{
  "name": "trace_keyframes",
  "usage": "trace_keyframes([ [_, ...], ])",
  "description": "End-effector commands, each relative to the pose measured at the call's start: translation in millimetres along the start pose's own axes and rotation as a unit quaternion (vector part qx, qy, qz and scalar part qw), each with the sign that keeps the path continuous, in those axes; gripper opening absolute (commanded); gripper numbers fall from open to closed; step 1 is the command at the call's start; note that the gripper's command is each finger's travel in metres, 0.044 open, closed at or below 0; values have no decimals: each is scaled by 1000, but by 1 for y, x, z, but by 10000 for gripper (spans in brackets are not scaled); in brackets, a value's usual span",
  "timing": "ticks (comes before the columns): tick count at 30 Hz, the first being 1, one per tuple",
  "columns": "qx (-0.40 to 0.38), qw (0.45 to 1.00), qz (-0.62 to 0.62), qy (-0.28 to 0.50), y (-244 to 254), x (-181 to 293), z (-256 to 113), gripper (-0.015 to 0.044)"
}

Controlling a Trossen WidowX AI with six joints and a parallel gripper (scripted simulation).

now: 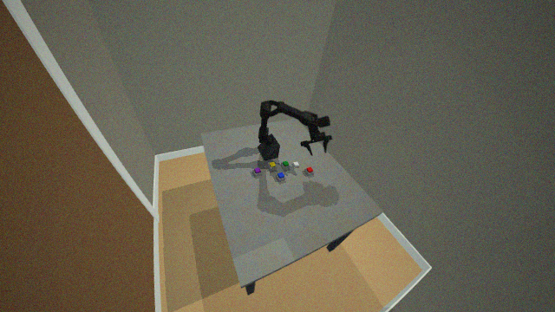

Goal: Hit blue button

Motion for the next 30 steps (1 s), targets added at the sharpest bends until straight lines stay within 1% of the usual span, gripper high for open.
trace_keyframes([
  [1, 60, 990, -82, 100, -47, -48, 25, 400],
  [7, 102, 958, -152, 220, -110, -86, 42, 400],
  [13, 116, 911, -200, 342, -176, -113, 47, 400],
  [15, 115, 905, -204, 355, -184, -116, 46, 400],
  [21, 115, 905, -204, 356, -184, -116, 46, 400],
  [23, 115, 905, -204, 355, -187, -110, 55, 348],
  [26, 116, 905, -204, 355, -202, -85, 84, 269],
  [30, 117, 905, -204, 355, -206, -79, 91, 164],
])
Point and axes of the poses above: the point midway between the two fingers, 35 mm back from their tips, its own z axis out along the fingers, its own y axis across the jaws, x = y × z, the point moved 9 cm from there along -z, back along the fingers, and after that the axes turned 3 degrees about z, right-handed, at the moved point
